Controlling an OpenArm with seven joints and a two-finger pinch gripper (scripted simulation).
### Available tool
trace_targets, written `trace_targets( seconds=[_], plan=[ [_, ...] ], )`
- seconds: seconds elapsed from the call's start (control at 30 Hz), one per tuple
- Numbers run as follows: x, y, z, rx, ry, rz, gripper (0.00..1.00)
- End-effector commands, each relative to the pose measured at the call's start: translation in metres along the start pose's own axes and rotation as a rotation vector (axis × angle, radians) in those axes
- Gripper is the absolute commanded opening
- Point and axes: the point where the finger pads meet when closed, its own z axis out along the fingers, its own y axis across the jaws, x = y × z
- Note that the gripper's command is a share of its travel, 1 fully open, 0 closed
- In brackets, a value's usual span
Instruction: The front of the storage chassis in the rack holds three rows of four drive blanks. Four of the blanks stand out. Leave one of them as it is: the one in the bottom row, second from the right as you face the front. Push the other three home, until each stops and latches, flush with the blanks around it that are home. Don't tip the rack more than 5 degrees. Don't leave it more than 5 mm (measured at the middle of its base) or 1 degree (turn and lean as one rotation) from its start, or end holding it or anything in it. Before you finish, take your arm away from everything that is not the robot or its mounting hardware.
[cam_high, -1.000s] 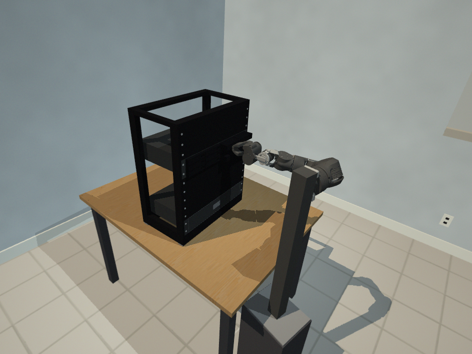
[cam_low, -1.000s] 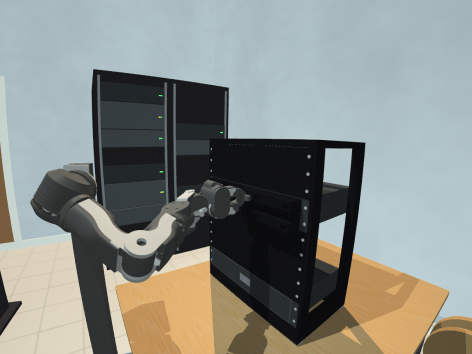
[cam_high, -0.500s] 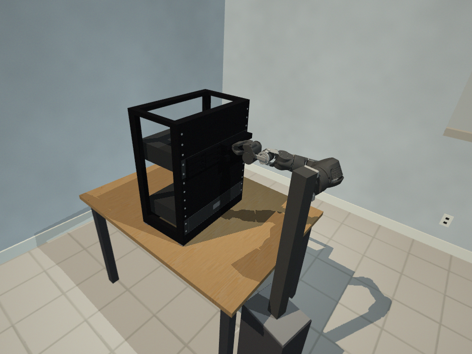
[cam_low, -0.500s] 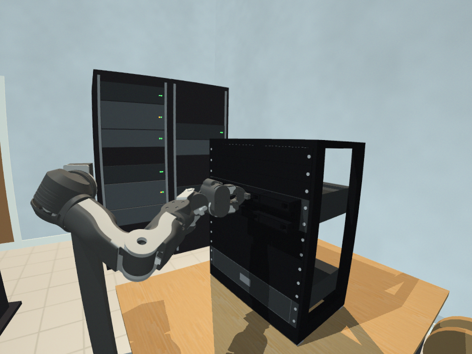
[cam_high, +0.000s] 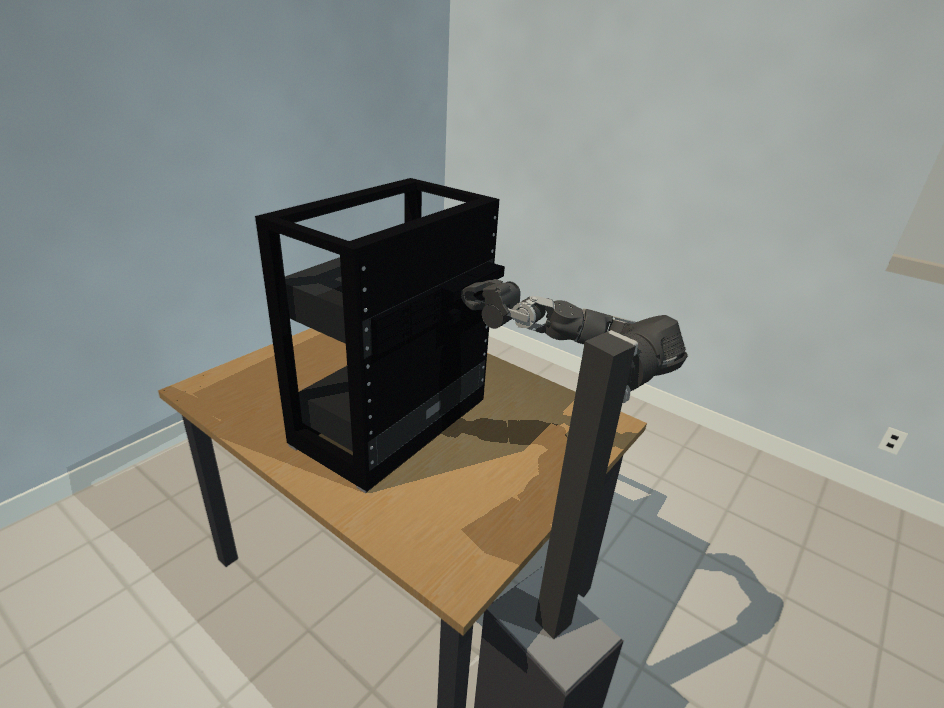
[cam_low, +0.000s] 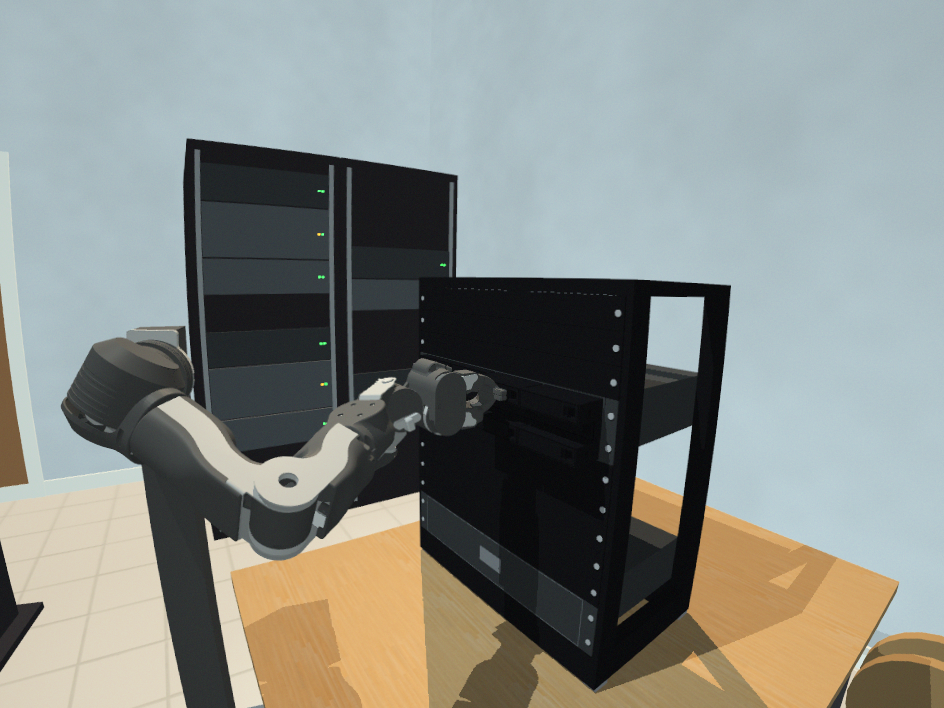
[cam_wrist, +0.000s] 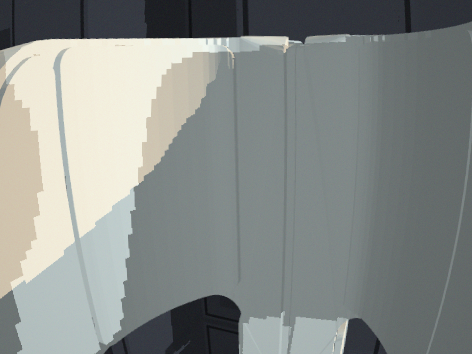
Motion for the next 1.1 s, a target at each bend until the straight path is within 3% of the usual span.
trace_targets(
  seconds=[0.0,1.07],
  plan=[
    [0.001,0.002,0.001,-0.005,0.005,0.0,0.0],
    [0.004,0.006,0.02,-0.005,0.005,0.0,0.0]
  ],
)
